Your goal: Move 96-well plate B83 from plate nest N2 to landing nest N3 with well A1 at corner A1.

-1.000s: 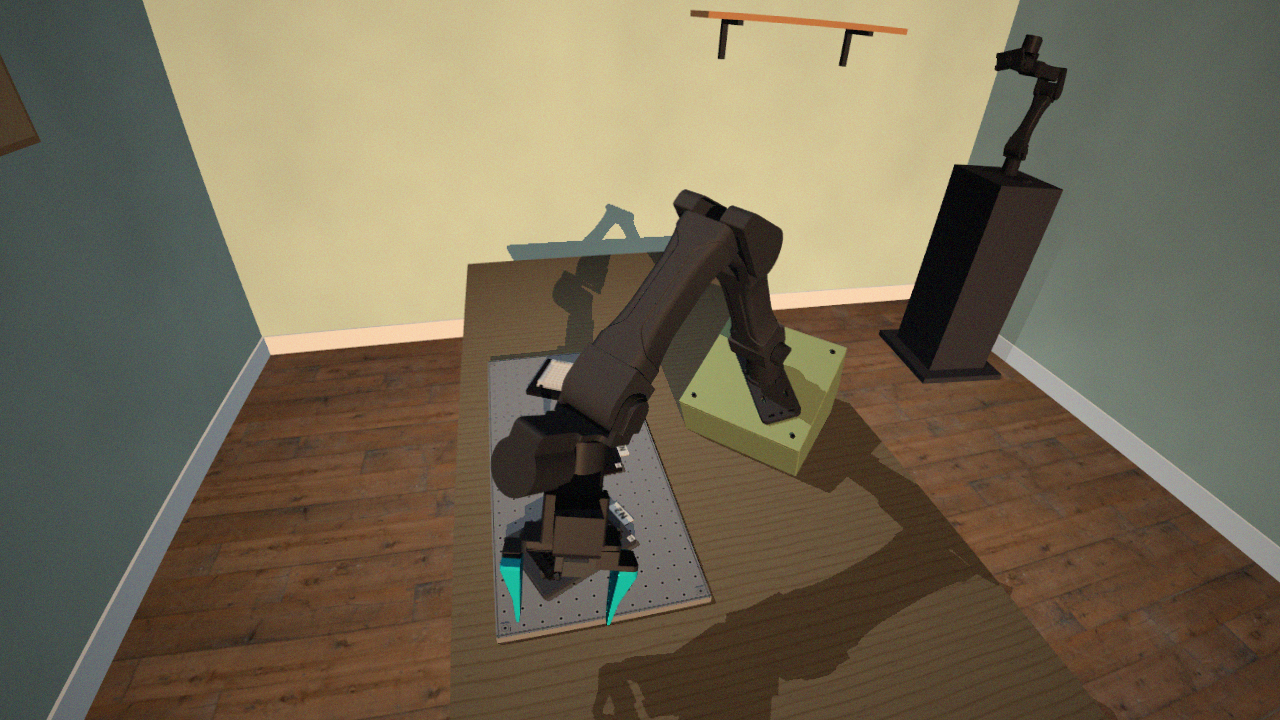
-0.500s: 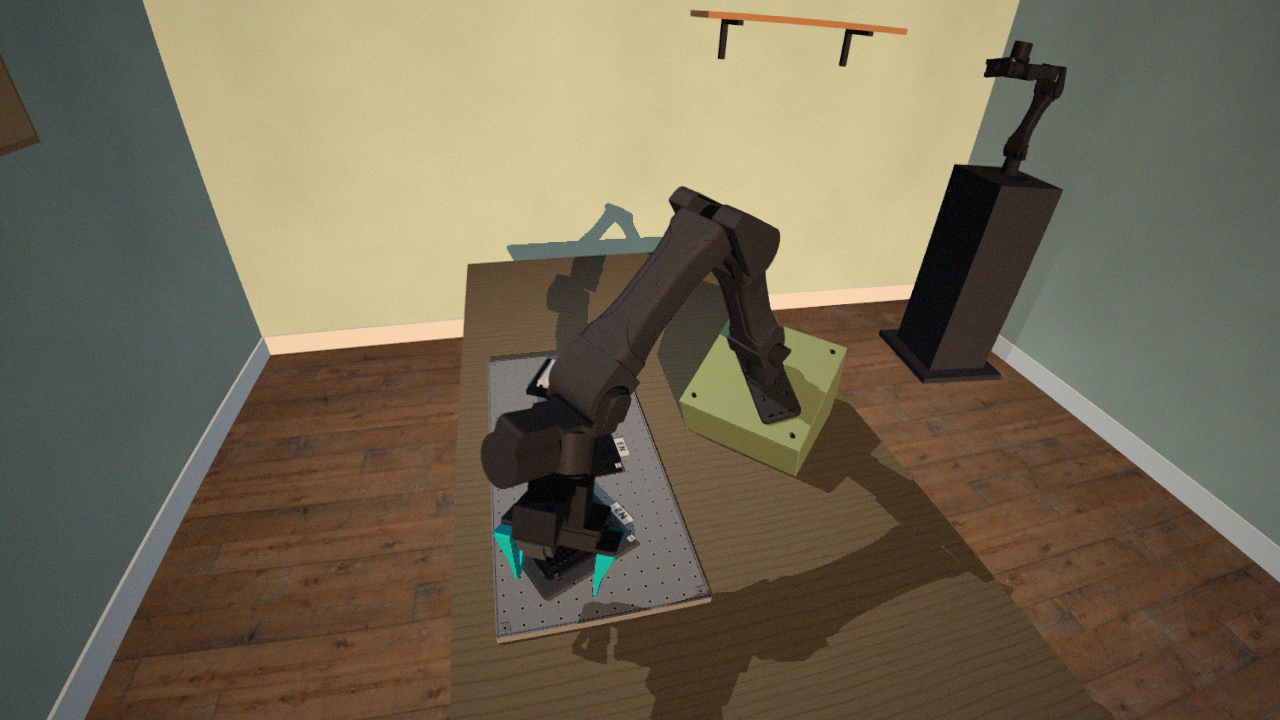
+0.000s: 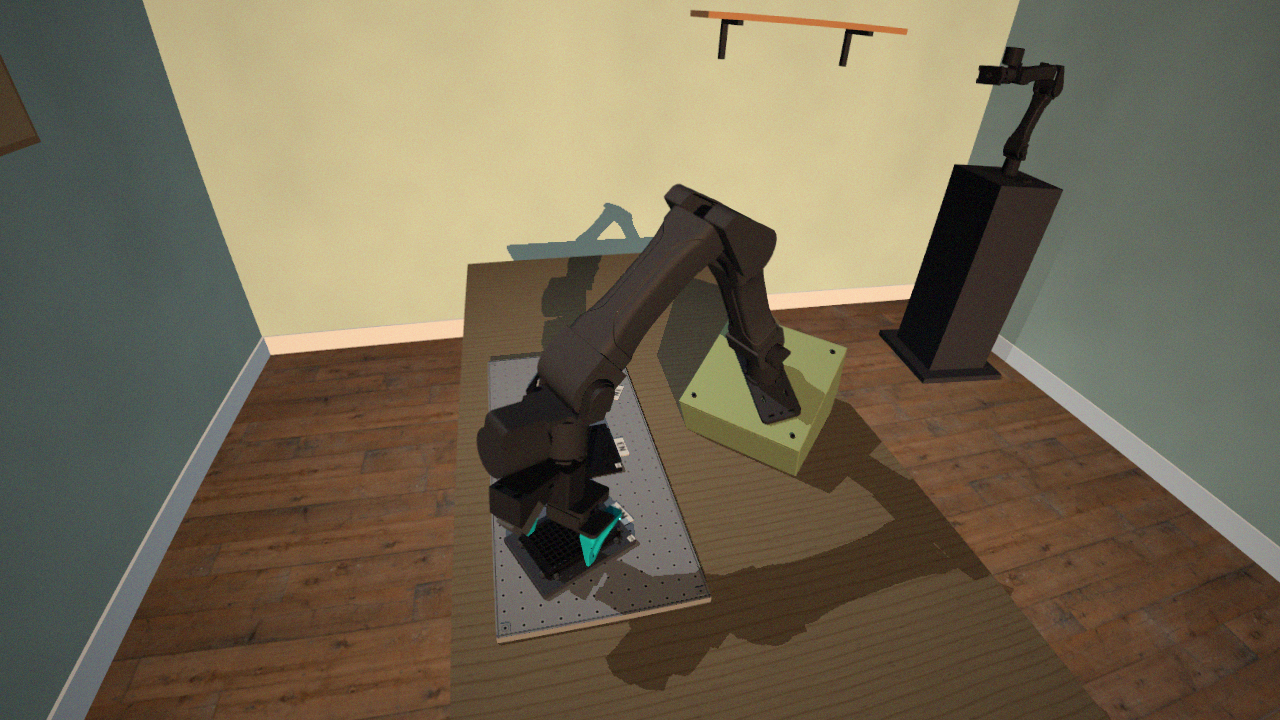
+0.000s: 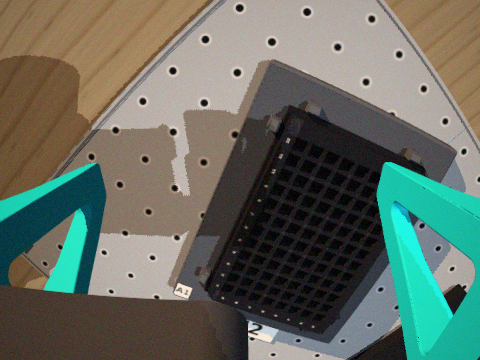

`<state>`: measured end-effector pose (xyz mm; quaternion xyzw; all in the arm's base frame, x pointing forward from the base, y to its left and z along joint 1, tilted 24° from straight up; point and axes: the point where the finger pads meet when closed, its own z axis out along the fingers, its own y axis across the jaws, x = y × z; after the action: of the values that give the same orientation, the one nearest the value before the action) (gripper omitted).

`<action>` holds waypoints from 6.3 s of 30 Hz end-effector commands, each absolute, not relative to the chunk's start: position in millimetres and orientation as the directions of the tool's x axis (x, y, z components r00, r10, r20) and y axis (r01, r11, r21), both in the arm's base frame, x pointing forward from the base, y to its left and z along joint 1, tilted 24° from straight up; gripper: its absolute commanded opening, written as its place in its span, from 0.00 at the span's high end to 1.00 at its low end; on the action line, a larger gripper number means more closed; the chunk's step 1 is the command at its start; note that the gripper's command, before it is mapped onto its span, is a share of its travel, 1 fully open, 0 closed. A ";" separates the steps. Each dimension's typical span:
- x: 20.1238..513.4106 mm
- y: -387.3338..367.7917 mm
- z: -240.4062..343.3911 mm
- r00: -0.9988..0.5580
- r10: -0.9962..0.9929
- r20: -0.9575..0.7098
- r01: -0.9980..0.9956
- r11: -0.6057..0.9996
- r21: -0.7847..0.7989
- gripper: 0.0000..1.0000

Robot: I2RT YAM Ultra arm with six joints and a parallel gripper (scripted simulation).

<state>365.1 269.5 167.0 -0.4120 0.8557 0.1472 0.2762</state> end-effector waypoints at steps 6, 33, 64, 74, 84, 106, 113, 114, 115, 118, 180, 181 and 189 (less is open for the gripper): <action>362.5 236.1 159.1 -0.688 -0.522 -0.505 -0.645 0.758 0.096 0.00; 355.8 200.3 141.9 -0.818 -0.414 -0.400 -0.498 0.857 0.130 0.00; 368.7 214.0 100.8 -0.818 -0.414 -0.400 -0.498 0.857 0.130 0.00; 372.9 218.6 87.2 -0.818 -0.414 -0.400 -0.498 0.857 0.130 0.00; 377.2 223.1 73.5 -0.818 -0.414 -0.399 -0.498 0.857 0.130 0.00; 378.3 224.3 70.0 -0.818 -0.414 -0.399 -0.498 0.857 0.130 1.00; 378.3 224.3 70.0 -0.818 -0.414 -0.399 -0.498 0.857 0.130 1.00; 378.3 224.3 70.0 -0.818 -0.414 -0.399 -0.498 0.857 0.130 1.00; 378.3 224.3 70.0 -0.818 -0.414 -0.399 -0.498 0.857 0.130 1.00; 378.3 224.3 70.0 -0.818 -0.414 -0.399 -0.498 0.857 0.130 1.00; 360.2 205.0 127.7 -0.818 -0.414 -0.400 -0.498 0.857 0.130 1.00; 359.7 204.5 129.2 -0.818 -0.414 -0.400 -0.498 0.857 0.130 1.00; 355.9 200.5 141.3 -0.818 -0.414 -0.400 -0.498 0.857 0.130 1.00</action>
<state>355.2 202.2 129.5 -0.2424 0.9482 0.1128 0.1718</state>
